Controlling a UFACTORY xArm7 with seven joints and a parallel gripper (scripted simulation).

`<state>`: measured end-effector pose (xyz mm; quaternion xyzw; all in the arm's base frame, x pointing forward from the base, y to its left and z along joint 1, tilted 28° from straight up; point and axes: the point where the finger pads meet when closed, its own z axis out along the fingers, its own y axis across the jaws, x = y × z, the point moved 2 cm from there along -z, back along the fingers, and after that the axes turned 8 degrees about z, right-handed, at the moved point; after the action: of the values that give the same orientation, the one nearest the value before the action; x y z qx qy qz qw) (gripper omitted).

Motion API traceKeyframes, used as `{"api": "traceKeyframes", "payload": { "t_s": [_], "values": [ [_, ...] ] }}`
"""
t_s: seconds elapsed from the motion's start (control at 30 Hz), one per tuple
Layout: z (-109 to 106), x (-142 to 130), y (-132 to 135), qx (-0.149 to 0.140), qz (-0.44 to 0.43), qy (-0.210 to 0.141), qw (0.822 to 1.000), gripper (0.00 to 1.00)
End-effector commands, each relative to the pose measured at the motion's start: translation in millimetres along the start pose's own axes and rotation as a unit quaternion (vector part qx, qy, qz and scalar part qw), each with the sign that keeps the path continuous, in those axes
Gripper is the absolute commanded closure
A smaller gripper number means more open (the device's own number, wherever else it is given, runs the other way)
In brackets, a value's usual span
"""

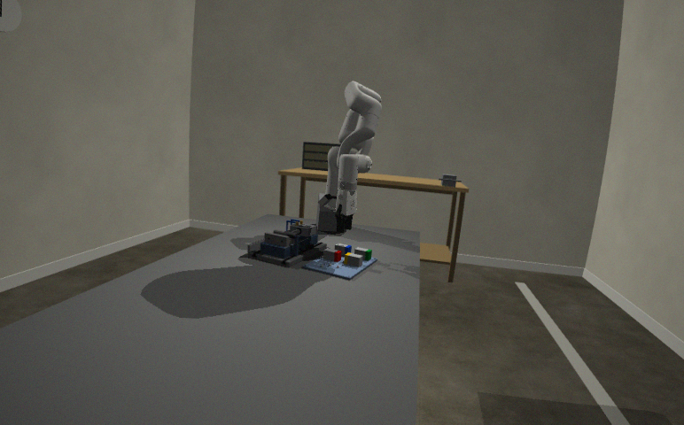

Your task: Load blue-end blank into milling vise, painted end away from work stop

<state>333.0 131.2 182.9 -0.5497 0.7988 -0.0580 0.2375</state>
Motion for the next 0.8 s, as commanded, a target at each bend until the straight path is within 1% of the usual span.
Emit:
{"api": "traceKeyframes", "payload": {
  "t_s": [0.0,0.77],
  "values": [
    [-1.7,-2.0,-2.1,0.001,0.000,-0.001,1.000,0.36],
    [-7.8,-3.3,-3.1,0.001,0.000,-0.002,1.000,0.36]
  ]
}}
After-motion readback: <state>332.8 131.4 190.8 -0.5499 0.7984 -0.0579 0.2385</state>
